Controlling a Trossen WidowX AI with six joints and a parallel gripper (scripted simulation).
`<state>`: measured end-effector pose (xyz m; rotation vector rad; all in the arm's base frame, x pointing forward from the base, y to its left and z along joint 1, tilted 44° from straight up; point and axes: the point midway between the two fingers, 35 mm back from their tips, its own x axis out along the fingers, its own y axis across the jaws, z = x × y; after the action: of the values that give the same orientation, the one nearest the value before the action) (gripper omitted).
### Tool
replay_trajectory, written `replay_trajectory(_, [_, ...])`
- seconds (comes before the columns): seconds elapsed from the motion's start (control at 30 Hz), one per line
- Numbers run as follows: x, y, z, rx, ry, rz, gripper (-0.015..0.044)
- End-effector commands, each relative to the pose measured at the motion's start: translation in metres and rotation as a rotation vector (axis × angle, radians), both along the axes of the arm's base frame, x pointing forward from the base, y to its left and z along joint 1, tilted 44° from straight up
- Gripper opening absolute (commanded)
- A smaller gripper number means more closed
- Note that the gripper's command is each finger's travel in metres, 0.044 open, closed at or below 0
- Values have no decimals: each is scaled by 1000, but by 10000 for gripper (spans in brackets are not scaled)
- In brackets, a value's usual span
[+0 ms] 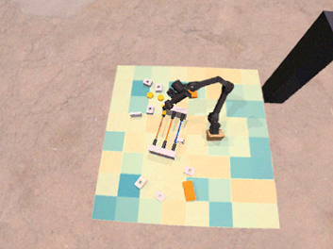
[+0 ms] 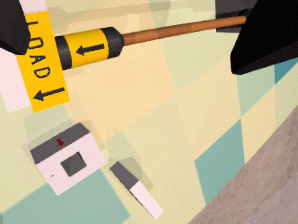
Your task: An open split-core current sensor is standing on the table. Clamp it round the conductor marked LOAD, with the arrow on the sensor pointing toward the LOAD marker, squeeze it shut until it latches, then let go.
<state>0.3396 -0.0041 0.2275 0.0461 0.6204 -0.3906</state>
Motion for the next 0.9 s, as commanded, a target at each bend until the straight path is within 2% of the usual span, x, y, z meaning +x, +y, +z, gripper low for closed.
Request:
replay_trajectory(0.0, [-17, 7, 7, -437, 339, -237, 440])
replay_trajectory(0.87, [-19, 7, 8, -457, 354, -237, 440])
